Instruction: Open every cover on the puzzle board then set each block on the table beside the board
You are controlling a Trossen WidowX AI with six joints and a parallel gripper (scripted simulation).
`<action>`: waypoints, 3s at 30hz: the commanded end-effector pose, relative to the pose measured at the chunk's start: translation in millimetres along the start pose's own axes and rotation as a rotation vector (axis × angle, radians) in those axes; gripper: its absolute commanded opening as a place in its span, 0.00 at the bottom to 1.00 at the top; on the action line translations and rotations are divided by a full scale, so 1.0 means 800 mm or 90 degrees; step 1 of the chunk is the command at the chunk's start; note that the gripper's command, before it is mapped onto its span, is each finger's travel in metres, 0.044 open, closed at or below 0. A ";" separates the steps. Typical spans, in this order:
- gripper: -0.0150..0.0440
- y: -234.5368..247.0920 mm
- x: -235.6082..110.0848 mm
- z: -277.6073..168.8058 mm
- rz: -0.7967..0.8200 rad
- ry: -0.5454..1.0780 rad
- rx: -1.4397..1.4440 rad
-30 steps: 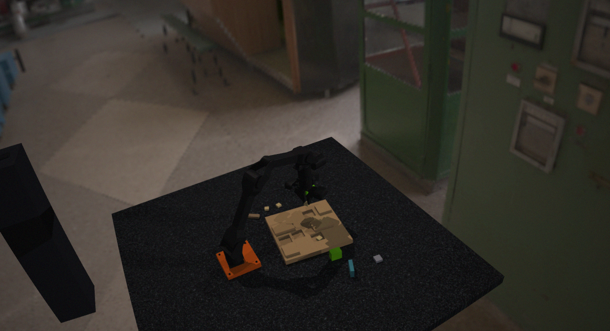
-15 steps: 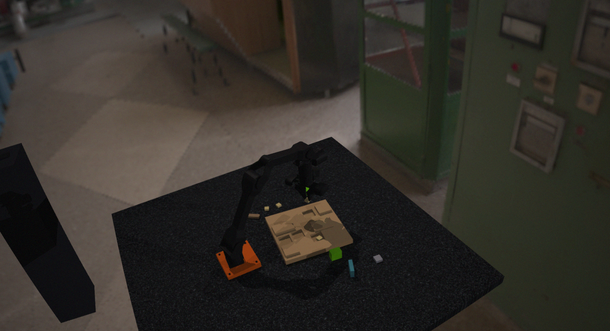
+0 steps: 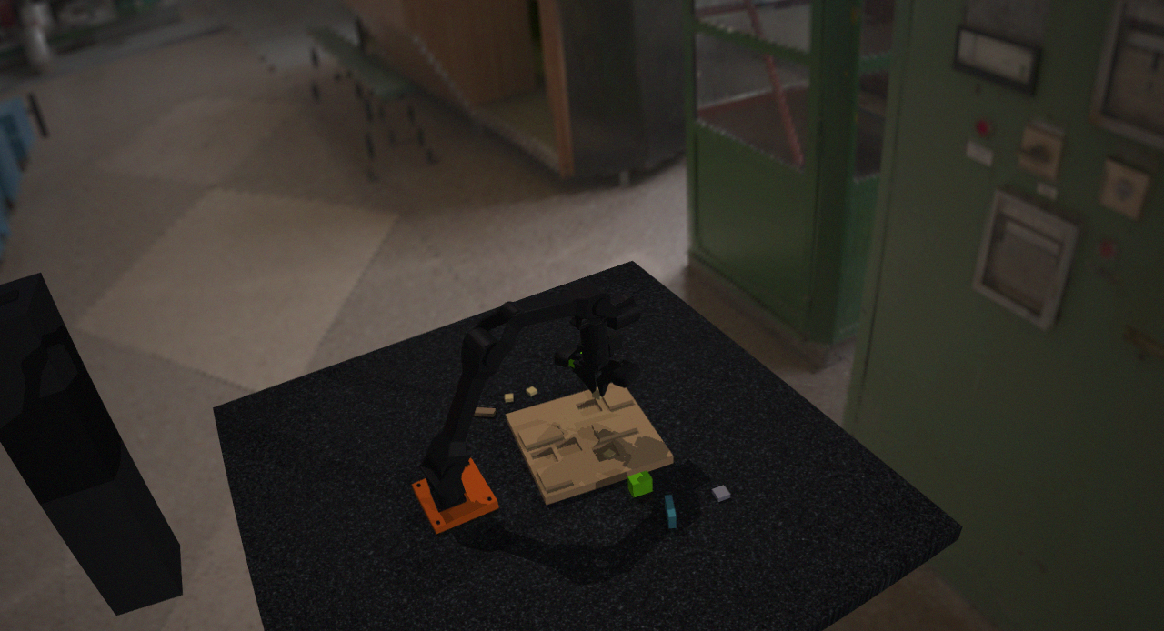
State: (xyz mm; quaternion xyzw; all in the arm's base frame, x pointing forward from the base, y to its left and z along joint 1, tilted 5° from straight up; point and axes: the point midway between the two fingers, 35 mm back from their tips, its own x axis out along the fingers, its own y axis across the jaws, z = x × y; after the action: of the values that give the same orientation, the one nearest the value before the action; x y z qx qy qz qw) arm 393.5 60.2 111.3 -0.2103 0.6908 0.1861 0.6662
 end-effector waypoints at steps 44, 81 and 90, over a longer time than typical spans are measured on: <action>0.39 -0.142 -0.006 -0.187 -0.012 0.005 -0.002; 0.39 -0.170 0.021 -0.284 -0.014 0.013 -0.002; 0.39 -0.172 0.040 -0.283 -0.014 0.013 -0.002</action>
State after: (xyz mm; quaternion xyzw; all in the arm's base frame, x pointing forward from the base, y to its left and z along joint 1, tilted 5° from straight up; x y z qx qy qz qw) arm 277.4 -178.2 100.6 -0.2202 0.6923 0.1745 0.6646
